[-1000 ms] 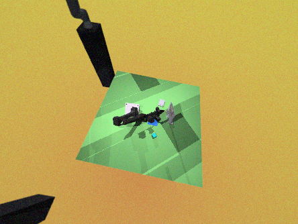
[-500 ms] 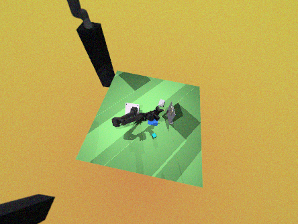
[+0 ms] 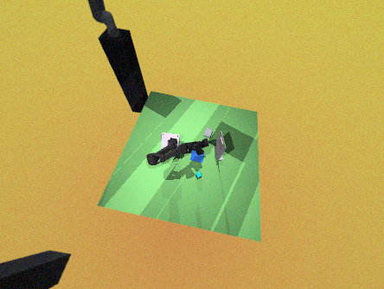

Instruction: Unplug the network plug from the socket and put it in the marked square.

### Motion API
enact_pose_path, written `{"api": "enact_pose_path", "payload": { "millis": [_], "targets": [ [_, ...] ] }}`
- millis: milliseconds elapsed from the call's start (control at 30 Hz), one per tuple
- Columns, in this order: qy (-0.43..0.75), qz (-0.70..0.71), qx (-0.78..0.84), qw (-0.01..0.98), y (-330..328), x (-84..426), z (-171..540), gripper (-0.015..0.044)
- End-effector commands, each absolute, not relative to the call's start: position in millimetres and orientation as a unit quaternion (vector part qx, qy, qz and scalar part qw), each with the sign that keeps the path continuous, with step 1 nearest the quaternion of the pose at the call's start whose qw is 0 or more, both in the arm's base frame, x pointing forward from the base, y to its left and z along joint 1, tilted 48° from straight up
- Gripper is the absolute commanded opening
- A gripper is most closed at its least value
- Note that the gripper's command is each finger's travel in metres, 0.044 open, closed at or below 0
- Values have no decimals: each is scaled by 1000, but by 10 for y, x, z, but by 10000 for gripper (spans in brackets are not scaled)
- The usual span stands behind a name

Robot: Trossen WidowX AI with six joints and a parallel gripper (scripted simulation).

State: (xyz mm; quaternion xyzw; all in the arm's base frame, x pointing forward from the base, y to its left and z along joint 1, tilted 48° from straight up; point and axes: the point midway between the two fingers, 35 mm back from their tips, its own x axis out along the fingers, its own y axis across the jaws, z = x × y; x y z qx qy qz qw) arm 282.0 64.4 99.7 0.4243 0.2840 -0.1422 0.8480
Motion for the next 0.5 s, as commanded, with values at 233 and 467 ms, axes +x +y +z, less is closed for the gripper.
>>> {"api": "enact_pose_path", "payload": {
  "millis": [233, 467],
  "targets": [
    [239, -292, 432, 819, 353, 2657, 754, 0],
    [189, -364, 423, 808, 179, 2542, 697, 0]
  ]
}}
